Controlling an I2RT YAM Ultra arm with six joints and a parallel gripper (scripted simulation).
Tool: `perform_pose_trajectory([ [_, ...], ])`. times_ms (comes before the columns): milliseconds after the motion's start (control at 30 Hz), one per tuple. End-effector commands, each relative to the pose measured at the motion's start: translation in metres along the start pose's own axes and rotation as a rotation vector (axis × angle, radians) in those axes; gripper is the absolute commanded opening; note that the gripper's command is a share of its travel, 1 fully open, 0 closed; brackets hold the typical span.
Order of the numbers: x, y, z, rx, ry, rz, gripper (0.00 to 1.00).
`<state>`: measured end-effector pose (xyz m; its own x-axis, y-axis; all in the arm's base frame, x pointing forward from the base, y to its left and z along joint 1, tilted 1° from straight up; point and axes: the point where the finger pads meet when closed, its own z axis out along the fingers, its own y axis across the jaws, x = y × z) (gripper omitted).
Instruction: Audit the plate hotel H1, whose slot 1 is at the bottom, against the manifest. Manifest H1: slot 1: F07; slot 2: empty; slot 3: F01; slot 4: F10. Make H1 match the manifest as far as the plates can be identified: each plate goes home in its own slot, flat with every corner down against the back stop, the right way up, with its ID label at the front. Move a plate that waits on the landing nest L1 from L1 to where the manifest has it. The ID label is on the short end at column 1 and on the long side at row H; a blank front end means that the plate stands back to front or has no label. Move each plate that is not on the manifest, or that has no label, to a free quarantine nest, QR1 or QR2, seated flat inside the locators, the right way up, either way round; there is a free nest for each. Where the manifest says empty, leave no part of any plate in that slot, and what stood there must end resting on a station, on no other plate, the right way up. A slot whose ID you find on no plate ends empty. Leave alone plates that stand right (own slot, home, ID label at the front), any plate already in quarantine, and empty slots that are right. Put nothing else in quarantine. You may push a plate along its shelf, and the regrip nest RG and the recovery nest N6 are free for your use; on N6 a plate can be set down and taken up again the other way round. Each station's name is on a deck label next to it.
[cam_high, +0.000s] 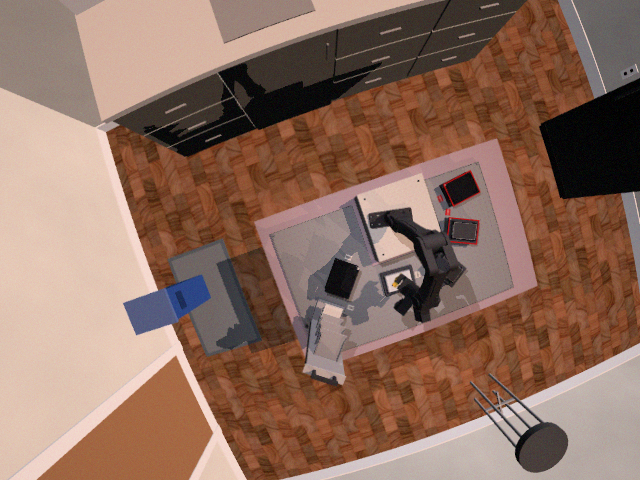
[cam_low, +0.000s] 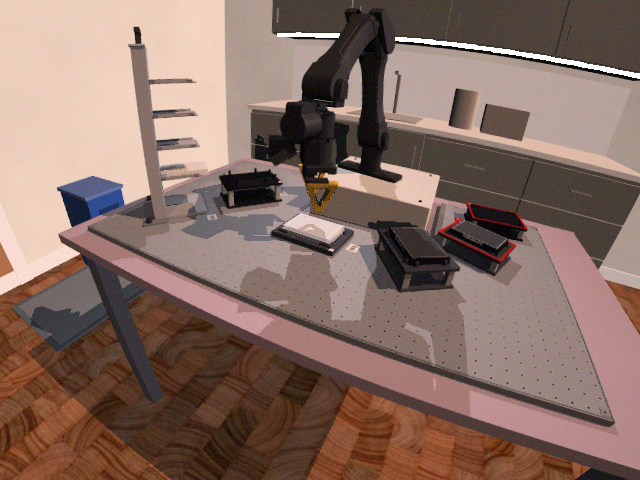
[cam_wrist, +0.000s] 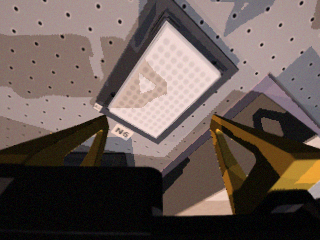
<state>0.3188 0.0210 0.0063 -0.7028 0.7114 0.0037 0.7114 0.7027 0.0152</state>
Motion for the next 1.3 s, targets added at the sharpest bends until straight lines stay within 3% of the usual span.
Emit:
perform_pose_trajectory([
  [0, 0.0, 0.001, -0.003, -0.004, -0.003, 0.137, 1.0],
  [700, 0.0, 0.001, -0.003, -0.005, -0.002, 0.644, 1.0],
  [1267, 0.0, 0.001, 0.016, -0.005, -0.002, 0.667, 1.0],
])
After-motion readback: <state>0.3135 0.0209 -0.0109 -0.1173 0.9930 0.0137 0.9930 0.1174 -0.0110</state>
